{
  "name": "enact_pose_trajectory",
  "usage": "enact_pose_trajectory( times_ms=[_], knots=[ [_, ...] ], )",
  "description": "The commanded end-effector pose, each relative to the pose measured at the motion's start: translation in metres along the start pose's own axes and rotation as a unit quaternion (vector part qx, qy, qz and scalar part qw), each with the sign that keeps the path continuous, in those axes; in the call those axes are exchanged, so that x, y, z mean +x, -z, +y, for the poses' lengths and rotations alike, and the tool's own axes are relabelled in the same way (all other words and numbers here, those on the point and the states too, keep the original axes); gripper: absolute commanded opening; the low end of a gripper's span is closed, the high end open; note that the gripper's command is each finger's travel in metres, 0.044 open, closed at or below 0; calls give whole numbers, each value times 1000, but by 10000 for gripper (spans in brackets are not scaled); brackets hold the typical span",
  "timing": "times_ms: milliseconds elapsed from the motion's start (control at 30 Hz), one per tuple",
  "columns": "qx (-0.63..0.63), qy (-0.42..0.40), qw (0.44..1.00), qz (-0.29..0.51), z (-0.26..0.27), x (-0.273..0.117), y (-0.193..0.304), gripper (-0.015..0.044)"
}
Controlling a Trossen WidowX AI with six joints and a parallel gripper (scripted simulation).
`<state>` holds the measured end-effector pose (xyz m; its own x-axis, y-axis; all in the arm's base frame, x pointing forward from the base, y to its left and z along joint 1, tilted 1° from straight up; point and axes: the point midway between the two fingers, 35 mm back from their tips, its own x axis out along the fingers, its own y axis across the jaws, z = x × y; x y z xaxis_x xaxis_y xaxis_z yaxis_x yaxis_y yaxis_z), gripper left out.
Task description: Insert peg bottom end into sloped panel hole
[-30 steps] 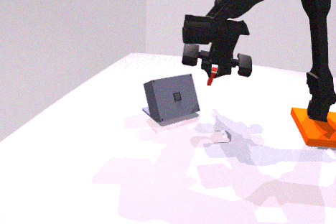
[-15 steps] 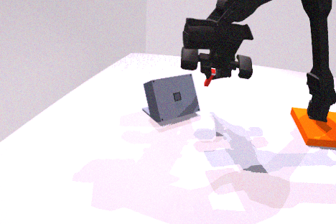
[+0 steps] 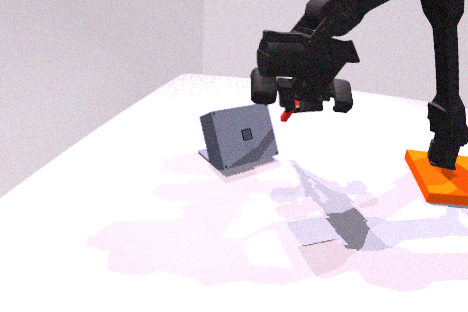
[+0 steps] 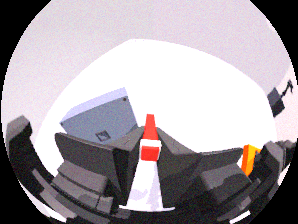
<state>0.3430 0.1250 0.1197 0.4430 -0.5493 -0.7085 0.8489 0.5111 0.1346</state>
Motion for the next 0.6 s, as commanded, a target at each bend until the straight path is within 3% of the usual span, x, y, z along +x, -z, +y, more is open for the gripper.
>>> enact_pose_trajectory(
  times_ms=[0, 567],
  knots=[
    [-14, -8, 1000, -8, 2, -4, 5, 0],
    [-57, -44, 997, -37, 10, -21, 22, 0]
  ],
)
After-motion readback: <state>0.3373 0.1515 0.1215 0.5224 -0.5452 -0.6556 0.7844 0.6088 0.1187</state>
